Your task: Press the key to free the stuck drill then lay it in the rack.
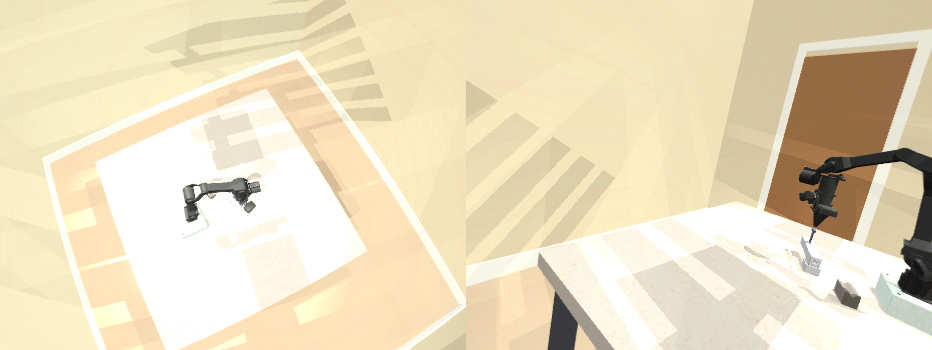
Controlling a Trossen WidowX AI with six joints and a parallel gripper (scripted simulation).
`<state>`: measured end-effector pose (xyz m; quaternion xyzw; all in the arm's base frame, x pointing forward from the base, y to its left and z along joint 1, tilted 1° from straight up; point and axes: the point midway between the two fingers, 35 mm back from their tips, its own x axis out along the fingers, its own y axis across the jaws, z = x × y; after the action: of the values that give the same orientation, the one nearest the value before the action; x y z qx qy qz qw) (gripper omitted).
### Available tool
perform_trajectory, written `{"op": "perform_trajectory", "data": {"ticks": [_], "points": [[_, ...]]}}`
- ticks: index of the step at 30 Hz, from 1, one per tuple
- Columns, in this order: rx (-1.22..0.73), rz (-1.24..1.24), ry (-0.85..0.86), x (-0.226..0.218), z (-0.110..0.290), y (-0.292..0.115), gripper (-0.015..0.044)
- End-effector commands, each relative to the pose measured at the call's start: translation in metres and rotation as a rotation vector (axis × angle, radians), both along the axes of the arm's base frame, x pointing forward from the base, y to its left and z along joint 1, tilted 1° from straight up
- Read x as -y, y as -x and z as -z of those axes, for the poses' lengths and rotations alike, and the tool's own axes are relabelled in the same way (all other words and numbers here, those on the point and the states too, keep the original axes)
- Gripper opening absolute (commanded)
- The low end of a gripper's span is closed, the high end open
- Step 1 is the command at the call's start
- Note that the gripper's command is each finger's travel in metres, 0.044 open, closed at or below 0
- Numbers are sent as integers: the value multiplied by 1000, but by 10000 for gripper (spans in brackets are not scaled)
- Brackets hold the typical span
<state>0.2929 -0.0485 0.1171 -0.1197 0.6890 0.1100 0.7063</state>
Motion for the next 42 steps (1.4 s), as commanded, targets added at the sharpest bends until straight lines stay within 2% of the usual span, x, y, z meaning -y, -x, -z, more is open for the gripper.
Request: {"op": "perform_trajectory", "data": {"ticks": [1, 42], "points": [[-9, -12, -7, -1, 5, 0, 0], [-10, -18, -8, 1, 24, 1, 0]]}}
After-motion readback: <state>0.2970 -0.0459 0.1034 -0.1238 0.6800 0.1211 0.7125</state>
